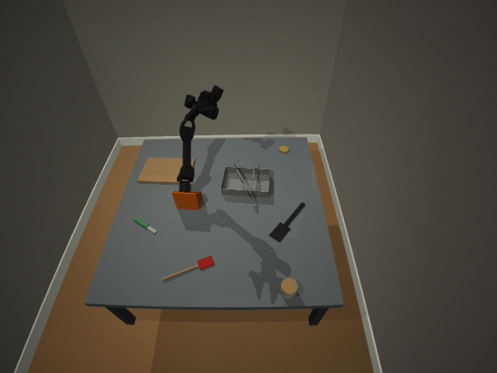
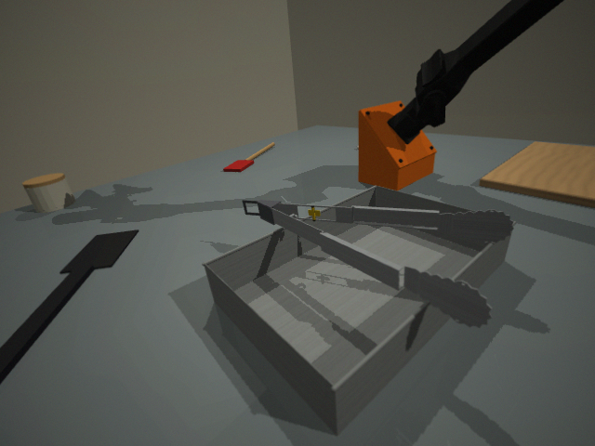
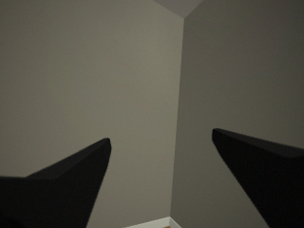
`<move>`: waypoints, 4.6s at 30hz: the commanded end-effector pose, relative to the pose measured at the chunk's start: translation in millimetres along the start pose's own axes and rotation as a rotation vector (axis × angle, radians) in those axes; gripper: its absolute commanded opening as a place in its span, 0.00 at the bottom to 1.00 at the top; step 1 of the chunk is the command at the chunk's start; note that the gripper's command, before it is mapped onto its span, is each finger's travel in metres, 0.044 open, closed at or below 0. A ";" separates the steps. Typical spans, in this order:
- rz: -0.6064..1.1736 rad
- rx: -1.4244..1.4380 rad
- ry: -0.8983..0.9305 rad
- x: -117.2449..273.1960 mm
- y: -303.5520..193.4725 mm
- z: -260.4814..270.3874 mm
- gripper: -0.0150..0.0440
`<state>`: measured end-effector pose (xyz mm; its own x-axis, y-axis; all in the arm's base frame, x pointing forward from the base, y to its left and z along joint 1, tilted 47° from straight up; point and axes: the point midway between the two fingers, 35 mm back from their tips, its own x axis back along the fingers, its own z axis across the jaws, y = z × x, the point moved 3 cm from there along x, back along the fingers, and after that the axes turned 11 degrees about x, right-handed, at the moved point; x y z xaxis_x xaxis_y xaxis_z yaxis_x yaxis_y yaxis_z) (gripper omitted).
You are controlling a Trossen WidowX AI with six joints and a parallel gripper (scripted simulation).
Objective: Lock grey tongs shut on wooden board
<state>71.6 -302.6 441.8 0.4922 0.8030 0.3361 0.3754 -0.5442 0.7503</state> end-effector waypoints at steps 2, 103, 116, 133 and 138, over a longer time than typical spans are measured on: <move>0.000 0.000 0.006 0.0 0.0 1.6 1.00; 1.676 0.218 1.110 286.2 -287.8 360.5 1.00; 1.679 0.219 1.111 294.9 -306.0 365.6 1.00; 1.674 0.223 1.116 298.4 -310.1 367.0 0.82; 1.674 0.223 1.116 298.4 -310.1 367.0 0.76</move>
<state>389.6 16.5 99.9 -0.1794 -0.7003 0.6909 0.2671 -0.7106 -0.6509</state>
